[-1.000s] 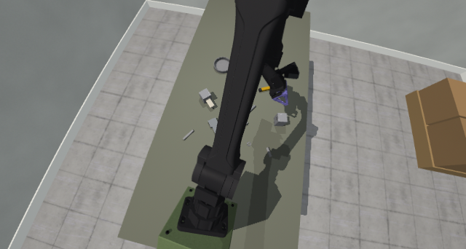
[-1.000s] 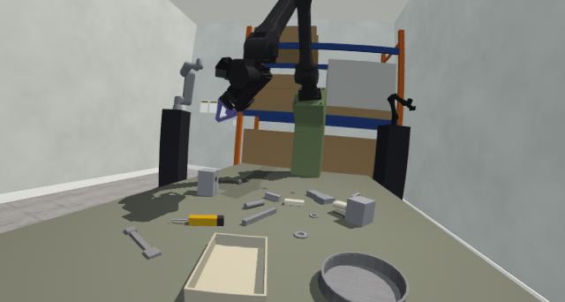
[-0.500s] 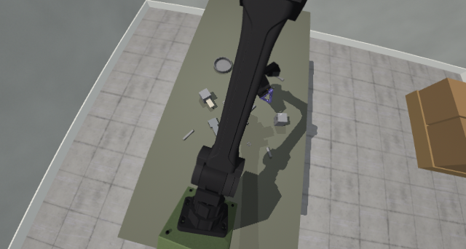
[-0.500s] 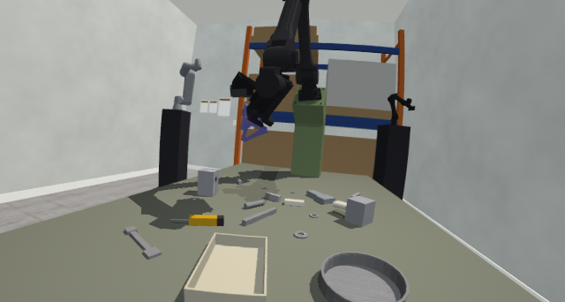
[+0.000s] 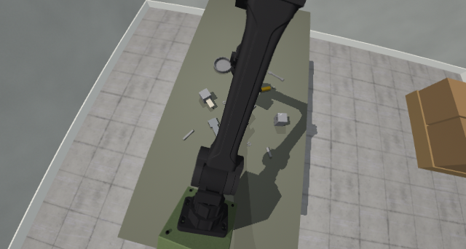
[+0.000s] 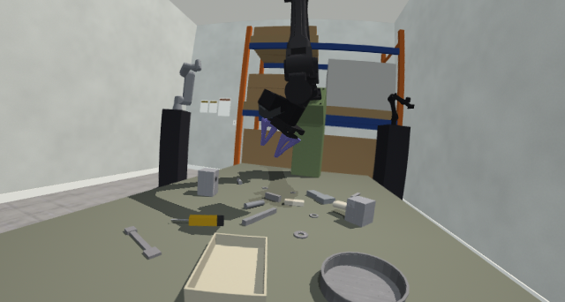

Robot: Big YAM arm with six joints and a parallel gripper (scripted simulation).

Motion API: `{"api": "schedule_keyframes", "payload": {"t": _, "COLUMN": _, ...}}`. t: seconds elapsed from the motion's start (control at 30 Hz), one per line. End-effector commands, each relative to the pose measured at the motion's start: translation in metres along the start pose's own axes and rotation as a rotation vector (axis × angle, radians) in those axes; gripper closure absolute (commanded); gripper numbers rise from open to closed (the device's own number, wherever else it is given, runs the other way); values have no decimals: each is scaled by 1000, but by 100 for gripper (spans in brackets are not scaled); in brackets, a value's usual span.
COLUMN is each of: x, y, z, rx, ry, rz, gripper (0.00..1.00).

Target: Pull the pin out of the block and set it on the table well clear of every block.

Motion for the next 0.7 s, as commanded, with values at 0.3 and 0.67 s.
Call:
{"api": "schedule_keyframes", "payload": {"t": 0.3, "x": -5, "y": 48, "z": 43, "rx": -463, "ry": -156, "rz": 15, "gripper": 40}}
{"api": "schedule_keyframes", "payload": {"t": 0.67, "x": -18, "y": 79, "z": 70, "rx": -732, "ry": -276, "rz": -7, "gripper": 40}}
Point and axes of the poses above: the point where the finger pads meet when closed, its own x axis out along the fingers, its own z axis across the jaws, y = z × x, the point moved 8 cm from there along -x, back along the fingers, and after that the axes turned 14 degrees about x, right-handed, at the moved point
